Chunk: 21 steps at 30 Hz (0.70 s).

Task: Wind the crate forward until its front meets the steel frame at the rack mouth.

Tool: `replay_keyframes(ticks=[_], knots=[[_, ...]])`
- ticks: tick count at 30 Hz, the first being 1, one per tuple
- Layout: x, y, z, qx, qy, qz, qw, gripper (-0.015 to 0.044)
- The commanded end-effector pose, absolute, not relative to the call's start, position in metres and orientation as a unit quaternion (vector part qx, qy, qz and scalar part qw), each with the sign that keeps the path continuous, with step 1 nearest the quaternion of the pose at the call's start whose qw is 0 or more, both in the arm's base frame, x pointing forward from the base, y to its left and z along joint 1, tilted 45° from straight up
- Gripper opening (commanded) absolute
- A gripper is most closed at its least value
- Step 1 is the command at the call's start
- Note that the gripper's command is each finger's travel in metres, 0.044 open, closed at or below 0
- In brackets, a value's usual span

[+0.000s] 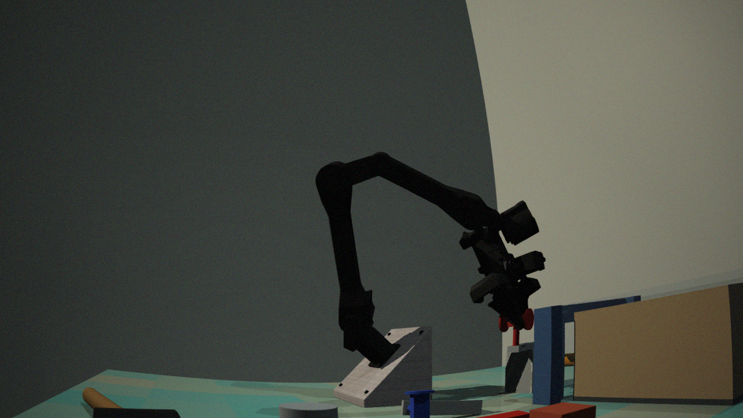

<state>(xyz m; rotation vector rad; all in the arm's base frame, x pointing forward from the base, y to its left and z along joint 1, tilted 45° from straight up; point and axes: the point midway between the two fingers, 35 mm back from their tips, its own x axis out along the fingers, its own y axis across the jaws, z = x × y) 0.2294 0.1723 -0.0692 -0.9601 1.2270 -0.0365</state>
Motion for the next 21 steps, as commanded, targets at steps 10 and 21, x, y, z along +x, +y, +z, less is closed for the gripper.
replay_keyframes(ticks=[10, 21], knots=[[0.25, 0.183, -0.081, -0.425, 0.549, -0.019, 0.72, 0.0], [0.258, 0.19, -0.087, -0.424, 0.549, -0.019, 0.72, 0.0]])
